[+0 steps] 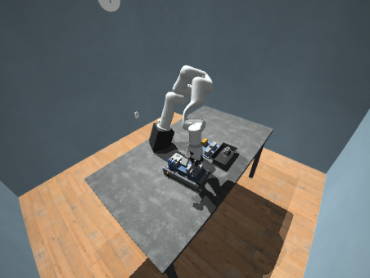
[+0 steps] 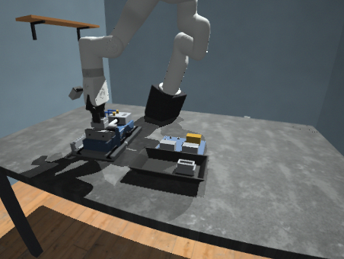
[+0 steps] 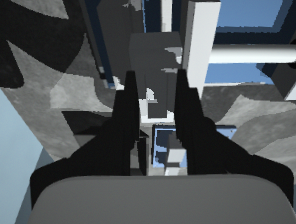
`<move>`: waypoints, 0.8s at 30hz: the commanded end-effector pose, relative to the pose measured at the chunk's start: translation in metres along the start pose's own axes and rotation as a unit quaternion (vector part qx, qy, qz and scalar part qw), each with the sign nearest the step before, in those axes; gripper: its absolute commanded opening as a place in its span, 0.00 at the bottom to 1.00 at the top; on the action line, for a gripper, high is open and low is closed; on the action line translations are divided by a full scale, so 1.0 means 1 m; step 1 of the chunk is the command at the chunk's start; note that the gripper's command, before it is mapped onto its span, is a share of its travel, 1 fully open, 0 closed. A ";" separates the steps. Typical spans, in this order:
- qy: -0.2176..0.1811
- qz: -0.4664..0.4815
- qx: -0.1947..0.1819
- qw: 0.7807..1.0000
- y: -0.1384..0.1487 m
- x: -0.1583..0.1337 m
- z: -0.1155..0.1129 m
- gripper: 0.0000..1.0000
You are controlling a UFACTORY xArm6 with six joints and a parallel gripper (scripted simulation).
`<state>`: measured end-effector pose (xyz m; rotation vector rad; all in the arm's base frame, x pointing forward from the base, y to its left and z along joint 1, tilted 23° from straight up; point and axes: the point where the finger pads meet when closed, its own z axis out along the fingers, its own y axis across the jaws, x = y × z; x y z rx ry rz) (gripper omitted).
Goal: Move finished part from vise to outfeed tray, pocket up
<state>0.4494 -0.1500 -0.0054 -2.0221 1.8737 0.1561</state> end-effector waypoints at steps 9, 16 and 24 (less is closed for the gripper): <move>0.001 0.000 0.001 1.000 -0.001 0.000 -0.020 0.00; 0.001 0.000 0.001 1.000 -0.001 0.000 -0.026 0.00; 0.001 0.000 0.001 1.000 -0.001 0.000 -0.027 0.00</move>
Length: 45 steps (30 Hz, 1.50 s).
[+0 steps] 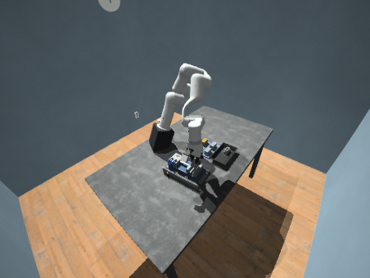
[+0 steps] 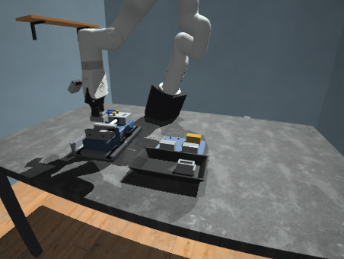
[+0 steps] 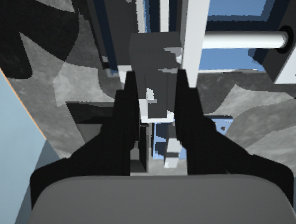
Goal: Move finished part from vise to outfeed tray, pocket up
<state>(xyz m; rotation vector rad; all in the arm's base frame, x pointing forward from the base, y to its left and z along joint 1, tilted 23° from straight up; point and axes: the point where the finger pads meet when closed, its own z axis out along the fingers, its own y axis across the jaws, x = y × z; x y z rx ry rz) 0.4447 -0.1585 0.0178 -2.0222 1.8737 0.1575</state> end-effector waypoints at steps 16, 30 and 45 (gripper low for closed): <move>0.007 0.009 -0.002 1.000 -0.044 -0.072 -0.001 0.00; 0.007 0.021 -0.001 1.000 -0.079 -0.179 0.000 0.00; 0.001 0.029 0.002 1.000 -0.089 -0.253 -0.001 0.00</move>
